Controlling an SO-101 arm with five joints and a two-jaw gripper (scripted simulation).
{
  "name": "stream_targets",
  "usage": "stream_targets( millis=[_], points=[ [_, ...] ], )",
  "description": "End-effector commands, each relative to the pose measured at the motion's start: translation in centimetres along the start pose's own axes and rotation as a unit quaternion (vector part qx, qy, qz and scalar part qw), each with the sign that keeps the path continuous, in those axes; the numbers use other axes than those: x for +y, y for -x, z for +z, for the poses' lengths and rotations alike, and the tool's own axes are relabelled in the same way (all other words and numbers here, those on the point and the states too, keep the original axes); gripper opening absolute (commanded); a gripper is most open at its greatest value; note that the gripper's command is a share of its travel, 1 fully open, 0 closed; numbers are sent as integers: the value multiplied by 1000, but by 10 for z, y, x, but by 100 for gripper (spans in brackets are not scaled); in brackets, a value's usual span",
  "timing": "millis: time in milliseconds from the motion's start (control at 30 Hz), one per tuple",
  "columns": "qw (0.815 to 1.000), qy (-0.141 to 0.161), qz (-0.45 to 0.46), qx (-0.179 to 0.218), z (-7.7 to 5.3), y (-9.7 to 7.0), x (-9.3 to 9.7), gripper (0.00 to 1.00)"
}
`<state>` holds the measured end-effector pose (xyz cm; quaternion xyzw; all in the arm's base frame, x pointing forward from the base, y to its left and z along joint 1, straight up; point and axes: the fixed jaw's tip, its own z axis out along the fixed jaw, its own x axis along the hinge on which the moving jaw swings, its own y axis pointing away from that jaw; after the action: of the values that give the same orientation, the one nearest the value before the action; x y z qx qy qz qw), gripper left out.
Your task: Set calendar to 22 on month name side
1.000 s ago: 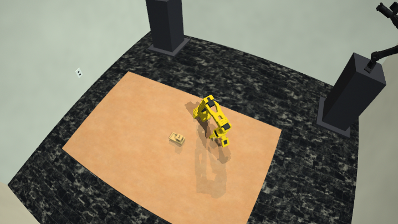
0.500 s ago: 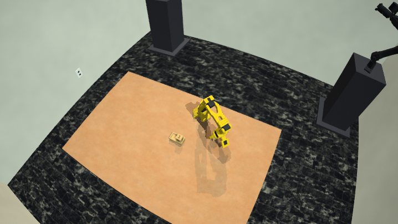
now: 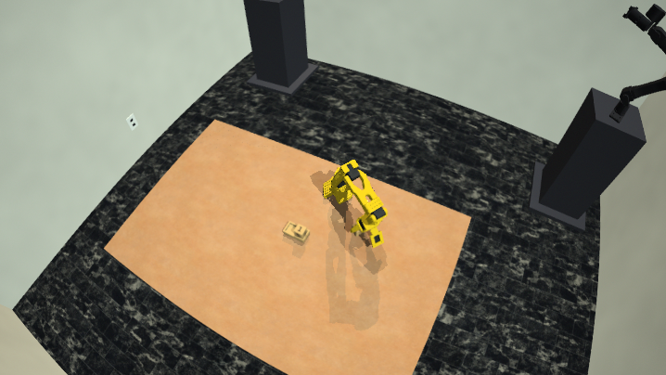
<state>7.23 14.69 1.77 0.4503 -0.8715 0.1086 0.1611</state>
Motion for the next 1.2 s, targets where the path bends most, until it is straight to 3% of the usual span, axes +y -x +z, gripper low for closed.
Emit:
stream_targets(
  millis=[0, 467, 1167],
  points=[
    [1000, 4, -2, -22, -6, 6, -1, 31],
    [1000, 10, -2, -20, -6, 6, -6, 21],
    [1000, 12, -1, -19, -5, 6, -8, 17]
  ],
)
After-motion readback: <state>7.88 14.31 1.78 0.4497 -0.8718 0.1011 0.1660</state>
